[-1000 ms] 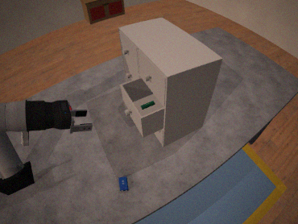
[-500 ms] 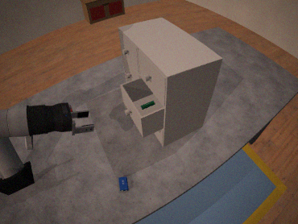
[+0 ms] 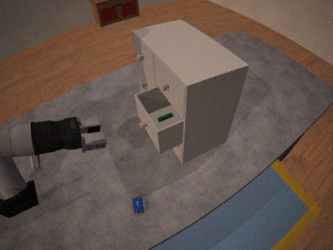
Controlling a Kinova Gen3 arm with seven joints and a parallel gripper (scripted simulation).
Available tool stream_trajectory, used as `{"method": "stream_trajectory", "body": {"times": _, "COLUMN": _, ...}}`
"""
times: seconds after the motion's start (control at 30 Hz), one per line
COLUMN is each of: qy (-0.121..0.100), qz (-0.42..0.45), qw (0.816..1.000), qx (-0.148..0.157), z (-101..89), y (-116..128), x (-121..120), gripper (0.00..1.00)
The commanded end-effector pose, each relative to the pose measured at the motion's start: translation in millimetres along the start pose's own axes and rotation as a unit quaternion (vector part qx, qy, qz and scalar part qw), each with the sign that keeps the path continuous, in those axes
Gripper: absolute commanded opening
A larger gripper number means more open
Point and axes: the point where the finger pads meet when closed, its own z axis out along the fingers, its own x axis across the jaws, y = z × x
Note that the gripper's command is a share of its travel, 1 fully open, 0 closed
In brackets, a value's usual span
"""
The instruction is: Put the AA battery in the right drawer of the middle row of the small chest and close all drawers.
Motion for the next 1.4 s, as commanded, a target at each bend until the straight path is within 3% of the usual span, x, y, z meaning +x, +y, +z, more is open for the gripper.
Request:
{"method": "stream_trajectory", "body": {"times": 0.0, "qy": -0.001, "qz": 0.005, "qw": 1.0, "qx": -0.002, "z": -0.2, "y": -2.7, "x": -1.4, "gripper": 1.0}}
{"method": "stream_trajectory", "body": {"times": 0.97, "qy": -0.002, "qz": 0.005, "qw": 1.0, "qx": -0.013, "z": 1.4, "y": -3.8, "x": -1.6, "gripper": 1.0}}
{"method": "stream_trajectory", "body": {"times": 1.0, "qy": -0.002, "qz": 0.005, "qw": 1.0, "qx": -0.013, "z": 1.4, "y": -3.8, "x": -1.6, "gripper": 0.0}}
{"method": "stream_trajectory", "body": {"times": 1.37, "qy": -0.002, "qz": 0.005, "qw": 1.0, "qx": -0.013, "z": 1.4, "y": -3.8, "x": -1.6, "gripper": 0.0}}
